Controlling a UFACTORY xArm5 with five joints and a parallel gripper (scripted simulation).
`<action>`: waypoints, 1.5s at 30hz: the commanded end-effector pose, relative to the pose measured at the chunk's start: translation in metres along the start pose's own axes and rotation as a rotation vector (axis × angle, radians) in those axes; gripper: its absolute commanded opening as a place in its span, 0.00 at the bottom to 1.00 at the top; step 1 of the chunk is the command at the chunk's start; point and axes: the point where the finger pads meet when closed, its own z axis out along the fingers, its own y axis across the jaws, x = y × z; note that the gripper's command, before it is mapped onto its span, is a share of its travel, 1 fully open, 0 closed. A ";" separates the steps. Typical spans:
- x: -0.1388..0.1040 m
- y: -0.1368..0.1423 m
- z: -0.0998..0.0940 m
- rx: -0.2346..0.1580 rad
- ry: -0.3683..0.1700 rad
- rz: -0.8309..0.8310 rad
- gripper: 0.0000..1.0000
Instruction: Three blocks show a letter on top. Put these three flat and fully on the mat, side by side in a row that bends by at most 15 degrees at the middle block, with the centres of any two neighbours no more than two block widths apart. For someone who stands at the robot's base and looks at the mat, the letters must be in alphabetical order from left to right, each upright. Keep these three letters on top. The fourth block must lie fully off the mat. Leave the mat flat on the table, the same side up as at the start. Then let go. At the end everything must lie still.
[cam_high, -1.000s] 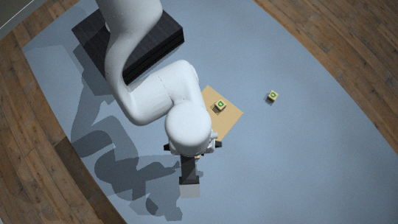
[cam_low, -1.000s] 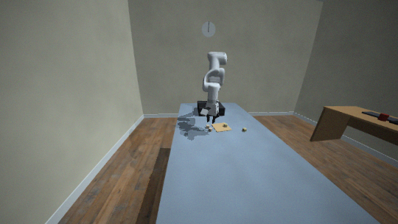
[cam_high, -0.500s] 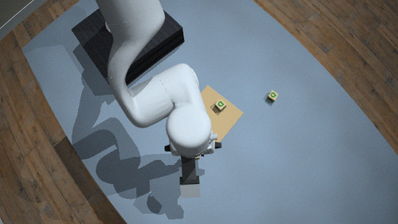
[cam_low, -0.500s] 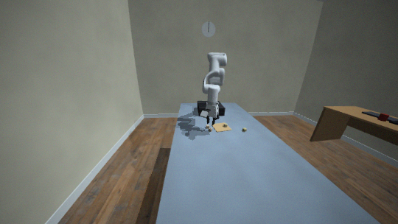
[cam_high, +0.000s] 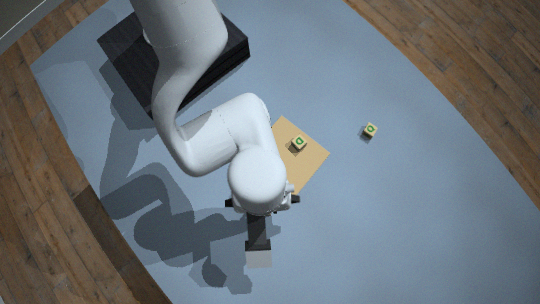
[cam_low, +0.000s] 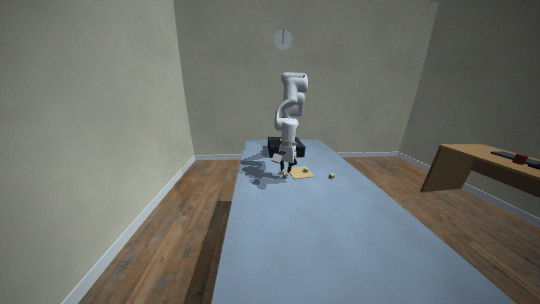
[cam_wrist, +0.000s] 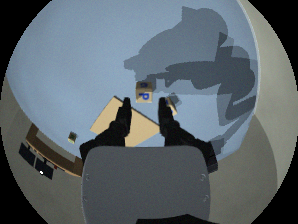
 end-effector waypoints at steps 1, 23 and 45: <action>0.001 -0.001 0.004 0.001 0.003 0.000 0.42; 0.001 -0.001 0.013 0.001 0.003 0.000 0.42; 0.001 -0.001 0.013 0.001 0.003 0.000 0.42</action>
